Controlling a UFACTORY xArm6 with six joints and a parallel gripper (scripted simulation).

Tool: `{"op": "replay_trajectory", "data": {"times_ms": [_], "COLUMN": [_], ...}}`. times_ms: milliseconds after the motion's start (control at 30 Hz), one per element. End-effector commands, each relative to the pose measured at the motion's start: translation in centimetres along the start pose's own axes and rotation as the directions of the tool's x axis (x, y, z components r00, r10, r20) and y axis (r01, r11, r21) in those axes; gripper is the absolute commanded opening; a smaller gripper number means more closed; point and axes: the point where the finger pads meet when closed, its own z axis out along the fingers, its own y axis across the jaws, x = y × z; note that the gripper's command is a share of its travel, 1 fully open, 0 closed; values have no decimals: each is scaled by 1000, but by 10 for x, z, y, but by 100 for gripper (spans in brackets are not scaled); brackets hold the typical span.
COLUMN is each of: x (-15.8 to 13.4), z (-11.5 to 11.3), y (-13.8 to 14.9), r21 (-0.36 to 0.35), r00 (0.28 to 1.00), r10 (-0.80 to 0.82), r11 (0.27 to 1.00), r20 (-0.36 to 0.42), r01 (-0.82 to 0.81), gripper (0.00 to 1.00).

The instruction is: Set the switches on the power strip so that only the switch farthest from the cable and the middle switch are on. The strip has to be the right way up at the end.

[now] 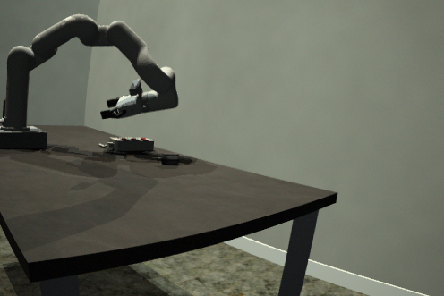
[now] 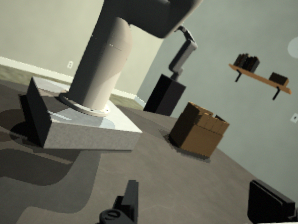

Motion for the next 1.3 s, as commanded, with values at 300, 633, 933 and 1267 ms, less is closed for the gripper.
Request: {"op": "replay_trajectory", "data": {"times_ms": [300, 633, 933, 1267], "x": [-35, -56, -58, -46], "z": [-27, -74, -128, -170], "y": [-3, 4, 28, 61], "r21": [129, 145, 84, 18], "r00": [932, 740, 472, 235], "r10": [154, 198, 155, 94], "r11": [970, 918, 891, 899], "r20": [328, 642, 868, 968], "r01": [-206, -370, -447, -437], "gripper": [100, 100, 100, 100]}}
